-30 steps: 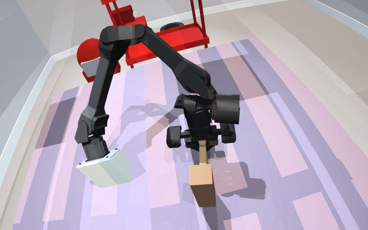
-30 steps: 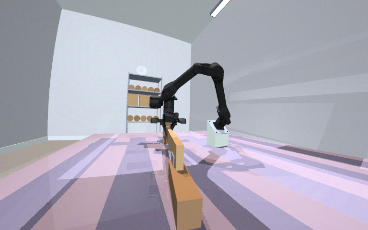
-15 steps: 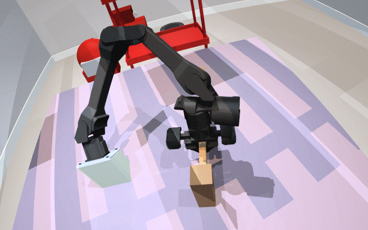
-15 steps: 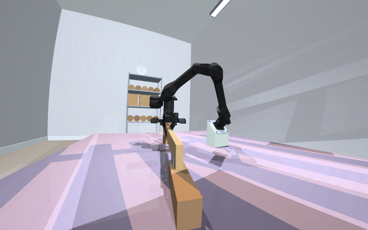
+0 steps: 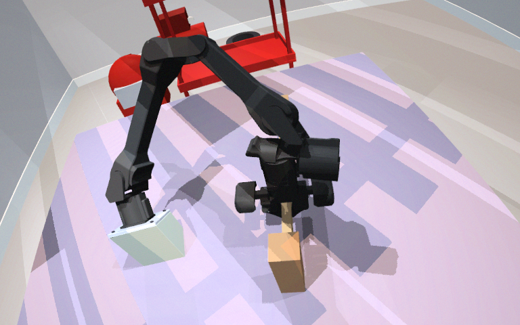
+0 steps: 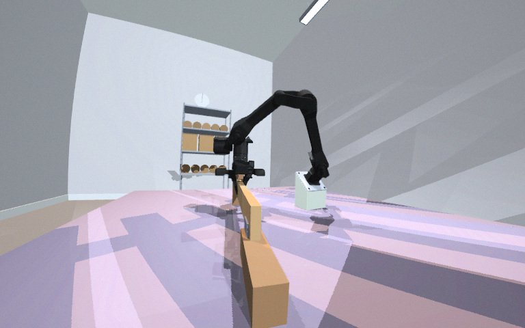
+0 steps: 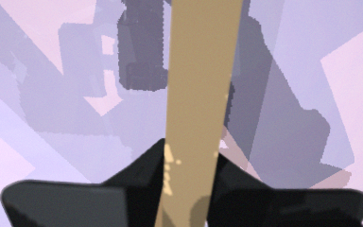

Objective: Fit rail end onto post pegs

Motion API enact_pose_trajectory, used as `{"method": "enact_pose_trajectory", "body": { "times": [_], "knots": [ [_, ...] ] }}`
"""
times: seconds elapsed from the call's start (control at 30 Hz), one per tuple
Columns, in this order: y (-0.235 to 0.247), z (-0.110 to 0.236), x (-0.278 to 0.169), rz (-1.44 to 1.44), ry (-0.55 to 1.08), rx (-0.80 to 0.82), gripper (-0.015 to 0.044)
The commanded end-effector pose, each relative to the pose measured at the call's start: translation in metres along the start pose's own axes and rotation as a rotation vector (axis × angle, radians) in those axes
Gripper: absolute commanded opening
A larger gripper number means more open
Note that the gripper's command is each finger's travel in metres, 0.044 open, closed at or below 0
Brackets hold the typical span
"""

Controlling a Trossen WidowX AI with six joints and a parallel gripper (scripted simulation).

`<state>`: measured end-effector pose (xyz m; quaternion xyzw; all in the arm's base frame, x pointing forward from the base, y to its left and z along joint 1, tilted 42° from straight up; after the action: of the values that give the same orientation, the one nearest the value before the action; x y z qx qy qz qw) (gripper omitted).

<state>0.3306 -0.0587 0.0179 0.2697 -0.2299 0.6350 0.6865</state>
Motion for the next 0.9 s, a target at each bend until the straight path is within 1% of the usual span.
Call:
{"method": "enact_pose_trajectory", "body": {
  "times": [0.0, 0.87],
  "knots": [
    [0.0003, 0.0023, -0.0032, -0.003, 0.002, -0.005, 0.0],
    [0.0011, 0.002, -0.0113, -0.003, 0.002, -0.005, 0.0]
  ]
}}
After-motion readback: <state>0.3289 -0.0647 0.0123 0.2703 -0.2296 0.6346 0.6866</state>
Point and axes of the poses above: the point midway between the two fingers, 35 mm back from their tips, its own z axis back along the fingers, its own y axis across the jaws, x = y × z, the point moved 8 cm from there along z, back along the fingers, and after that the axes turned 5 degrees about z, right-handed, at the moved point
